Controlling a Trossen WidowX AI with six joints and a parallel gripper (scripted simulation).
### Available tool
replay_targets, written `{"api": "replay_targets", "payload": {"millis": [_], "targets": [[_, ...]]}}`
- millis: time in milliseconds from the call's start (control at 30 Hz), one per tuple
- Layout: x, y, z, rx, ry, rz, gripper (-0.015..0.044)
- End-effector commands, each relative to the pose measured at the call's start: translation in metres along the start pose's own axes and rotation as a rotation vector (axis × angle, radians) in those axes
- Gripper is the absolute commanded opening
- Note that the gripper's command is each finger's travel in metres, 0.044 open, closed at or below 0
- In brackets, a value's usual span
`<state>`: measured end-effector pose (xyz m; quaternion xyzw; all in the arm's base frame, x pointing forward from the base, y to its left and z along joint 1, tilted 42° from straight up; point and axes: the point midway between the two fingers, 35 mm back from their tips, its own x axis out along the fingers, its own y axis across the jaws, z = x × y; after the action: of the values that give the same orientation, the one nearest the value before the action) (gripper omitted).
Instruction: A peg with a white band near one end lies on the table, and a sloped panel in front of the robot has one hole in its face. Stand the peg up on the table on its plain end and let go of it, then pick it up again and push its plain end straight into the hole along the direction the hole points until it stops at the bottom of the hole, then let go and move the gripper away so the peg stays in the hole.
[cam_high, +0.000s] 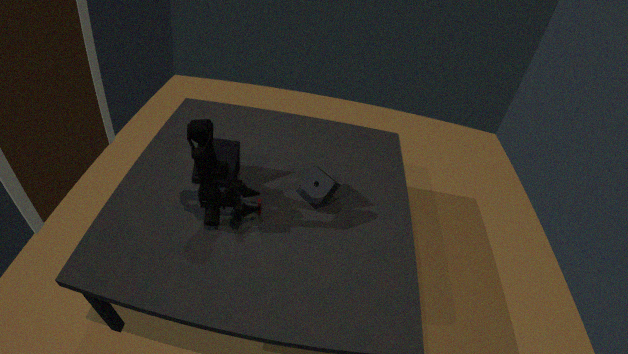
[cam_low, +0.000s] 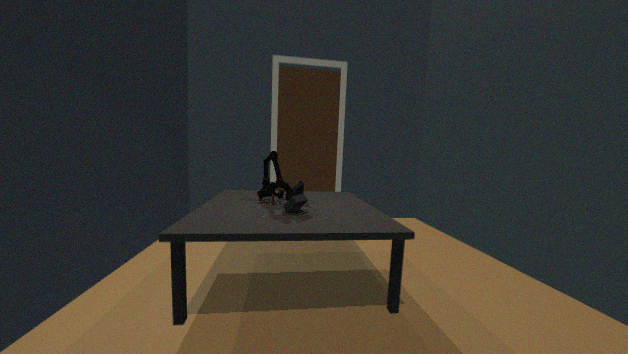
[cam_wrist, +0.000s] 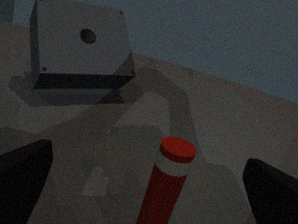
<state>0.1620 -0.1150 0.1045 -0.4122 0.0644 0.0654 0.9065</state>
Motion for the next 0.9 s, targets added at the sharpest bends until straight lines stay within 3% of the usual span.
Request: {"api": "replay_targets", "payload": {"millis": [0, 167, 467, 867], "targets": [[0.000, 0.000, 0.000, 0.002, 0.000, 0.000, 0.0440], [0.004, -0.002, 0.007, -0.002, 0.006, 0.038, 0.0440], [0.017, -0.015, 0.064, -0.034, 0.060, 0.143, 0.0440], [-0.008, -0.021, 0.159, 0.000, -0.001, -0.001, 0.0440]]}}
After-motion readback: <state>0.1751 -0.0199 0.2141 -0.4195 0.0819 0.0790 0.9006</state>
